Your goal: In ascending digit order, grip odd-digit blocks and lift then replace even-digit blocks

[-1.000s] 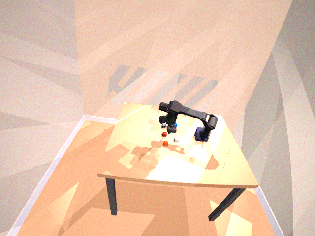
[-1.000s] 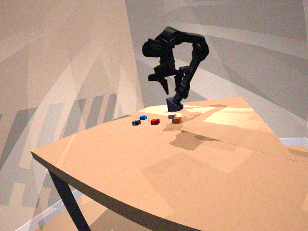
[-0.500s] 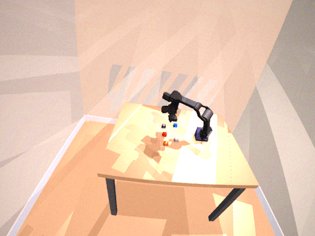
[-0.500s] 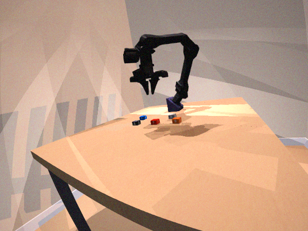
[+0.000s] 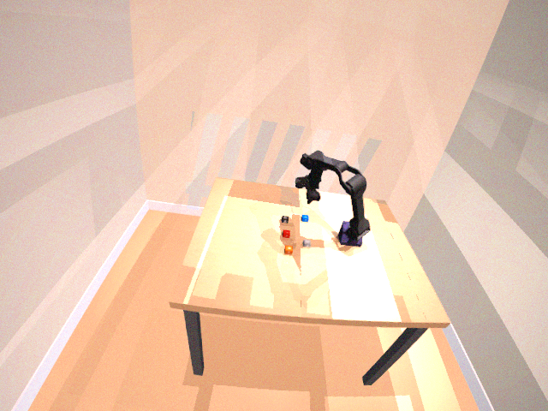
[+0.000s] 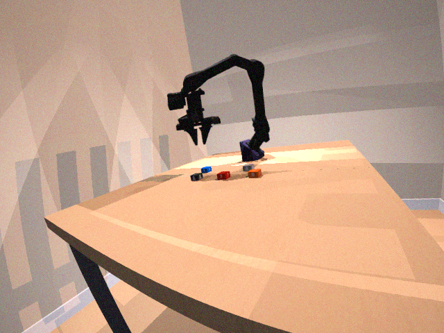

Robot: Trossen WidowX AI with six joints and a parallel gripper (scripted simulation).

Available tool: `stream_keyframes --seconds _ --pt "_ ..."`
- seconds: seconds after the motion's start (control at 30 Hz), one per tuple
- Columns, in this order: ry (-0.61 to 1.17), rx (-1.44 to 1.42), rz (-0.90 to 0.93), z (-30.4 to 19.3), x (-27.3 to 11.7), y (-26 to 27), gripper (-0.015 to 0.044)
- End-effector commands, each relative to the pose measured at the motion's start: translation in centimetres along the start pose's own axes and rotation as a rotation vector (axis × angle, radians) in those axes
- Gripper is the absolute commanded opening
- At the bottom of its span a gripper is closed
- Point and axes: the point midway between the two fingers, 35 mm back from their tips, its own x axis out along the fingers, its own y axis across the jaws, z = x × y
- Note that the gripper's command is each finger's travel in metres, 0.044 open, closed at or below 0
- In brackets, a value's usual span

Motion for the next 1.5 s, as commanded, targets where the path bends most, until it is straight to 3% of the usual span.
stream_keyframes --seconds 0.0,0.07,0.2,1.03,1.37,1.47 --pt "0.020 0.007 0.025 -0.3 4.5 0.5 0.0251" --pt "0.020 0.007 0.027 -0.5 6.6 0.7 0.0304" --pt "0.020 0.007 0.028 -0.6 6.9 0.7 0.0400" --pt "0.020 0.006 0.029 -0.6 10.5 0.9 0.0400" --pt "0.020 0.006 0.029 -0.6 10.5 0.9 0.0138" --pt "0.020 0.006 0.029 -0.6 10.5 0.9 0.0120"
